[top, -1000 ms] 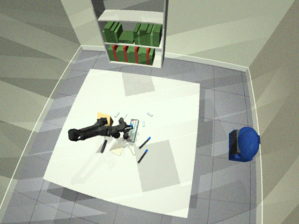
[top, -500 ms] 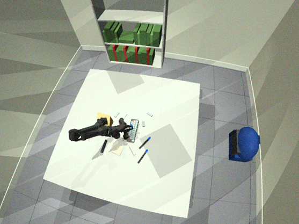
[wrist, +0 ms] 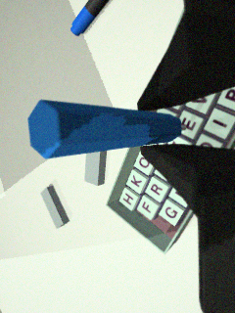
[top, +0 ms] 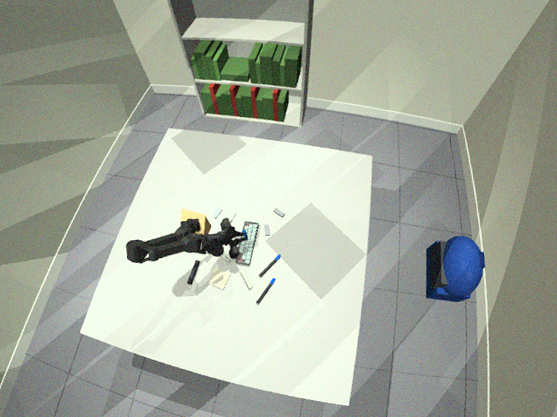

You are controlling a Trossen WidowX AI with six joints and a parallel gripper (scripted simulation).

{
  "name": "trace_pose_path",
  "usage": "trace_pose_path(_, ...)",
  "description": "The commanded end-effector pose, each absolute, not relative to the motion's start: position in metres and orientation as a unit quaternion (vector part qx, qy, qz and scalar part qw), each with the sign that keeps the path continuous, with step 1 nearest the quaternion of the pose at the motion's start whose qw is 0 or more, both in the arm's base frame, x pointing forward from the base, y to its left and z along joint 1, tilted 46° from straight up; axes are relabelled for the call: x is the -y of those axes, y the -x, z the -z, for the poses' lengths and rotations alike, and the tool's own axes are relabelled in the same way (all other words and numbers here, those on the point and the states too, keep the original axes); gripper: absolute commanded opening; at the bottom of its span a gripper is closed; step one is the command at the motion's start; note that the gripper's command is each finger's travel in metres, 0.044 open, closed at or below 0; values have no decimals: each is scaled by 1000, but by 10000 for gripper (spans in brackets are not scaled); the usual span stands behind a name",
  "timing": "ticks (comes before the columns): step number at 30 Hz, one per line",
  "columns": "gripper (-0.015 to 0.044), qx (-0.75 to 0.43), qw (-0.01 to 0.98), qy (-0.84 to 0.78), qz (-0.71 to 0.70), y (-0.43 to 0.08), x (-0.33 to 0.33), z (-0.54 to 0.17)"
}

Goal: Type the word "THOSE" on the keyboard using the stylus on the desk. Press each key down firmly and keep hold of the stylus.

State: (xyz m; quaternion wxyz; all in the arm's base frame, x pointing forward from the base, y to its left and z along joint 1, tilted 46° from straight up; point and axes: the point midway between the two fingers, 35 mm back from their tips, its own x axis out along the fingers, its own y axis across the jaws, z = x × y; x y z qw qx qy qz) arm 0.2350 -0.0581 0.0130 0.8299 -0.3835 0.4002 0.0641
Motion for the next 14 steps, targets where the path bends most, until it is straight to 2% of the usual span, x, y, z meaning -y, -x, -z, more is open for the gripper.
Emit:
trace_pose_path(1,81,-397,832,382,-64,-239,49,-23)
trace_pose_path(14,81,-397,831,384,-67,-240,40,-31)
